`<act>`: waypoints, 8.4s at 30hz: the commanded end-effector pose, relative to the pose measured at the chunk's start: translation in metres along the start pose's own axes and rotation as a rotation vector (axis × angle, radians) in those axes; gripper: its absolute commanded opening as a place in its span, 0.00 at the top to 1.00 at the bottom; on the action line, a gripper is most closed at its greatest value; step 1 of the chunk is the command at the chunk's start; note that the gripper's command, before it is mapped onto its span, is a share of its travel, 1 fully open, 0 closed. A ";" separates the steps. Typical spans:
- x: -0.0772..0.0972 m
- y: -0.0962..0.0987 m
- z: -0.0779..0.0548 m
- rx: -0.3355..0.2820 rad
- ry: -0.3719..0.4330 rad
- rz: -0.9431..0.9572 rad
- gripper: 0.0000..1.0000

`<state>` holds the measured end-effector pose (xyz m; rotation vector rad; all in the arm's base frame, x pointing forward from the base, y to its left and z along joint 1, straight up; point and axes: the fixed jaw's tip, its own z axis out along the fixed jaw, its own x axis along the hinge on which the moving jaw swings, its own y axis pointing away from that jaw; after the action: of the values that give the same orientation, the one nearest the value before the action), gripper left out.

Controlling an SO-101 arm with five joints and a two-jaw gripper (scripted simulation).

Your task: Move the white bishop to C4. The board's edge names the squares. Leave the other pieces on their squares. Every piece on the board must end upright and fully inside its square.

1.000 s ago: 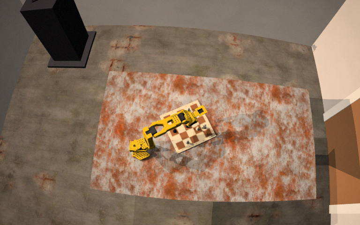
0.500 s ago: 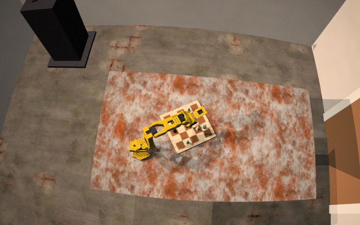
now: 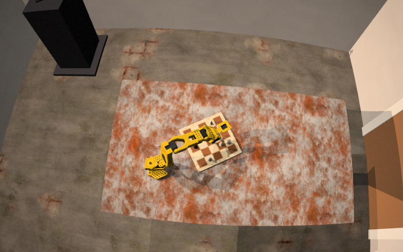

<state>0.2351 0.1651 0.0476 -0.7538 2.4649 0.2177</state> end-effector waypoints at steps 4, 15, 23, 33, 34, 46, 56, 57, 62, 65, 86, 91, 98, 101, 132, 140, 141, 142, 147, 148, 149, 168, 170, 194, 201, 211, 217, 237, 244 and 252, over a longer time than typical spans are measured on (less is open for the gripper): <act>0.009 0.002 0.009 -0.005 0.026 -0.009 1.00; 0.011 0.002 0.011 -0.005 0.026 -0.009 1.00; 0.013 0.004 0.011 -0.009 0.026 -0.015 1.00; 0.015 0.005 0.011 -0.010 0.026 -0.017 1.00; 0.014 0.005 0.011 -0.010 0.026 -0.017 1.00; 0.011 0.005 0.008 -0.011 0.026 -0.018 1.00; 0.013 0.005 0.010 -0.011 0.026 -0.018 1.00; 0.013 0.005 0.011 -0.011 0.026 -0.018 1.00; 0.015 0.005 0.013 -0.011 0.026 -0.018 1.00; 0.015 0.005 0.014 -0.011 0.026 -0.018 1.00; 0.019 0.005 0.018 -0.011 0.026 -0.018 1.00; 0.019 0.005 0.018 -0.011 0.026 -0.018 1.00; 0.019 0.005 0.018 -0.011 0.026 -0.018 0.97; 0.019 0.005 0.018 -0.011 0.026 -0.018 0.96; 0.019 0.009 0.018 -0.018 0.026 -0.018 0.90; 0.019 0.009 0.017 -0.018 0.026 -0.018 0.90; 0.018 0.009 0.016 -0.018 0.026 -0.018 0.90; 0.018 0.009 0.016 -0.018 0.026 -0.018 0.90; 0.015 0.009 0.011 -0.018 0.026 -0.018 0.90; 0.015 0.009 0.010 -0.018 0.026 -0.018 0.90; 0.014 0.009 0.009 -0.018 0.026 -0.018 0.90; -0.001 0.009 -0.015 -0.018 0.026 -0.018 0.90; -0.003 0.009 -0.017 -0.018 0.026 -0.018 0.90; -0.007 0.003 -0.026 -0.006 0.029 0.000 0.90; -0.004 -0.024 -0.030 0.044 0.047 0.079 0.88; 0.019 -0.100 -0.053 0.198 0.102 0.340 0.82; 0.055 -0.155 -0.083 0.324 0.149 0.583 0.76; 0.166 -0.208 -0.171 0.570 0.239 1.186 0.63; 0.186 -0.206 -0.187 0.607 0.250 1.300 0.60; 0.190 -0.205 -0.190 0.614 0.252 1.321 0.60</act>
<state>0.1336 -0.1511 0.1020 1.1972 2.6227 -0.1818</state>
